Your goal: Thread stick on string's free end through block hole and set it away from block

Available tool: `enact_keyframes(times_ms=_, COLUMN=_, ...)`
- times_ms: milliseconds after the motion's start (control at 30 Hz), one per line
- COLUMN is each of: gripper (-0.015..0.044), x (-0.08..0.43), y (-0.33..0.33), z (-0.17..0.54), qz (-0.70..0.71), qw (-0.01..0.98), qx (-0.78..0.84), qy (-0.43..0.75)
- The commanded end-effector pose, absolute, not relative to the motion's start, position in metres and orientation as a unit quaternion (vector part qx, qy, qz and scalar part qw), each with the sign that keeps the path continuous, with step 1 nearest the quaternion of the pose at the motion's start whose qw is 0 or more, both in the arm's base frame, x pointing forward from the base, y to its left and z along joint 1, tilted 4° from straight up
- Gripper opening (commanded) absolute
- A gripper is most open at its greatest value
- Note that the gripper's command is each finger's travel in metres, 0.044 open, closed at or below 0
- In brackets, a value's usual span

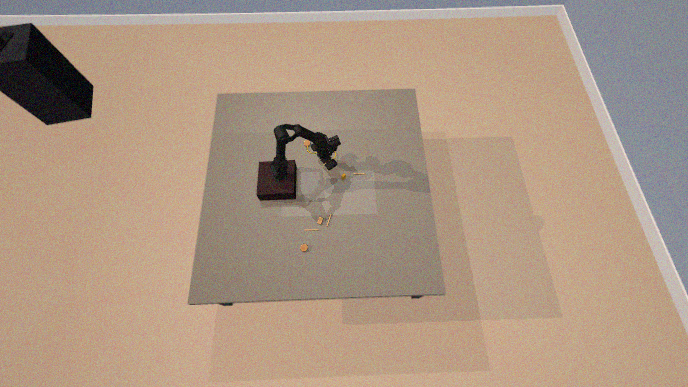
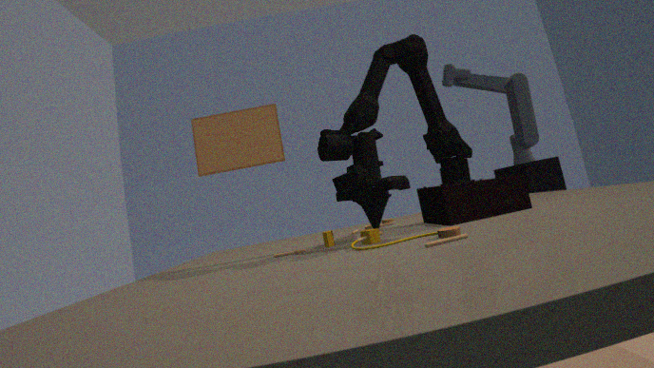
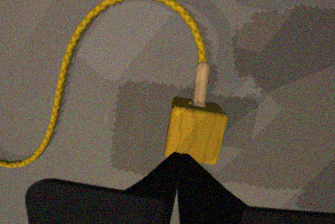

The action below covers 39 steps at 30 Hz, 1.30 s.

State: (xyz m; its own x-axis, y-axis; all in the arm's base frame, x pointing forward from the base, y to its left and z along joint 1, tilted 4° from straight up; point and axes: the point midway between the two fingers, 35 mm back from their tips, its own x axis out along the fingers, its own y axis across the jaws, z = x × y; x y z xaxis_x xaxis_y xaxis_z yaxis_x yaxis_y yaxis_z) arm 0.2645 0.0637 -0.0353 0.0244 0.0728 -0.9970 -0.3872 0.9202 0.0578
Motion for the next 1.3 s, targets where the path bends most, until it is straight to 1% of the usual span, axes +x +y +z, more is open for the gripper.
enact_keyframes(times_ms=0, gripper=0.0000, x=0.263, y=0.061, z=-0.038, qz=0.157, qw=0.703, qx=-0.120, qy=0.683)
enact_keyframes(times_ms=800, gripper=0.0000, x=0.263, y=0.061, z=-0.038, qz=0.157, qw=0.703, qx=-0.120, qy=0.683)
enact_keyframes(times_ms=867, gripper=0.0053, x=0.266, y=0.062, z=-0.026, qz=0.163, qw=0.703, qx=-0.118, qy=0.682)
enact_keyframes(times_ms=967, gripper=0.0124, x=0.264, y=0.053, z=0.015, qz=0.164, qw=0.690, qx=-0.127, qy=0.694)
enact_keyframes(times_ms=1033, gripper=0.0124, x=0.263, y=0.050, z=0.025, qz=0.165, qw=0.686, qx=-0.129, qy=0.697)
enact_keyframes(times_ms=1267, gripper=0.0124, x=0.263, y=0.051, z=0.025, qz=0.165, qw=0.686, qx=-0.129, qy=0.697)
